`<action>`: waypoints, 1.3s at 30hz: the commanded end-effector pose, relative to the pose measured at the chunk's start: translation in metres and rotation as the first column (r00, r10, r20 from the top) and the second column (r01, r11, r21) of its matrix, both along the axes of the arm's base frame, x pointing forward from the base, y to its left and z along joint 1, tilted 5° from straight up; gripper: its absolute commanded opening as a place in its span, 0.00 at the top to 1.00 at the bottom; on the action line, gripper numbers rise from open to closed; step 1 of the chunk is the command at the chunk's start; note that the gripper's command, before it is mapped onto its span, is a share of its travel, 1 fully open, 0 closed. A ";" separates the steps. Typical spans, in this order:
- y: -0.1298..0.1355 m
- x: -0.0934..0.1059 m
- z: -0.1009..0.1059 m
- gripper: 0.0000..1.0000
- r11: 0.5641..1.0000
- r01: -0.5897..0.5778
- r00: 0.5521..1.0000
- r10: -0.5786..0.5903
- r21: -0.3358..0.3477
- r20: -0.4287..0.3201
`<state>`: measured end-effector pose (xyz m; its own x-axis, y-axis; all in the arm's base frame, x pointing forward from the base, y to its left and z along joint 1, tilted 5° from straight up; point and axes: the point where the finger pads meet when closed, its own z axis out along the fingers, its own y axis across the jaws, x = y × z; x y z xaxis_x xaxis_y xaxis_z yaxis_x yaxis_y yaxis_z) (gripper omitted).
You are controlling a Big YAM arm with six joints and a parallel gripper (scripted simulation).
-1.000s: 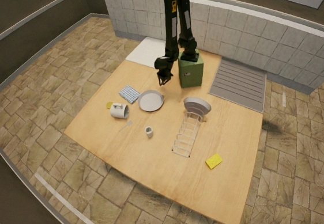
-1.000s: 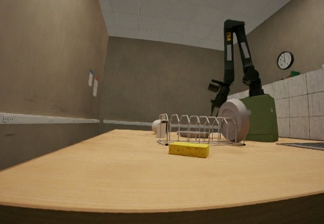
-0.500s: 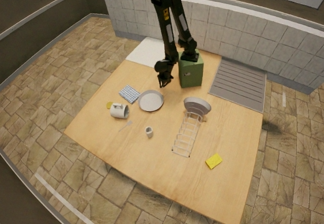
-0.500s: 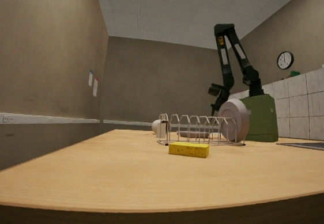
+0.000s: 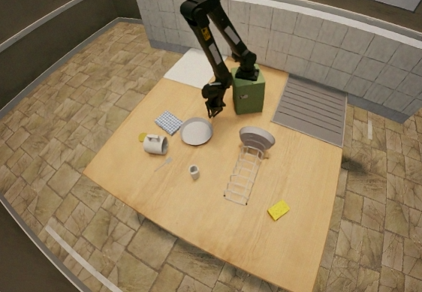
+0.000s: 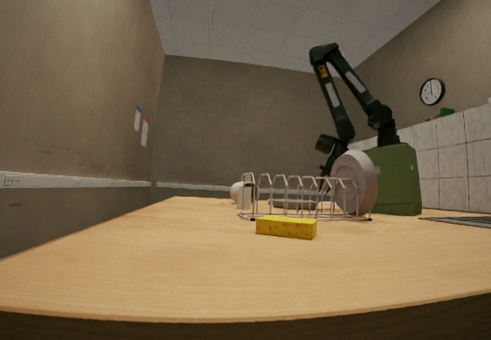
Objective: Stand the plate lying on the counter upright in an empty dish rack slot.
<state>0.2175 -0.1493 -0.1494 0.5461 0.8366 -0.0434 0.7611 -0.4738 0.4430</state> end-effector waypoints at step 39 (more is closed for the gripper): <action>-0.008 0.006 -0.007 0.74 1.000 0.003 0.999 -0.002 -0.023 0.032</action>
<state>0.2193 -0.1511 -0.1602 0.5465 0.8364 -0.0432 0.7574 -0.4715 0.4517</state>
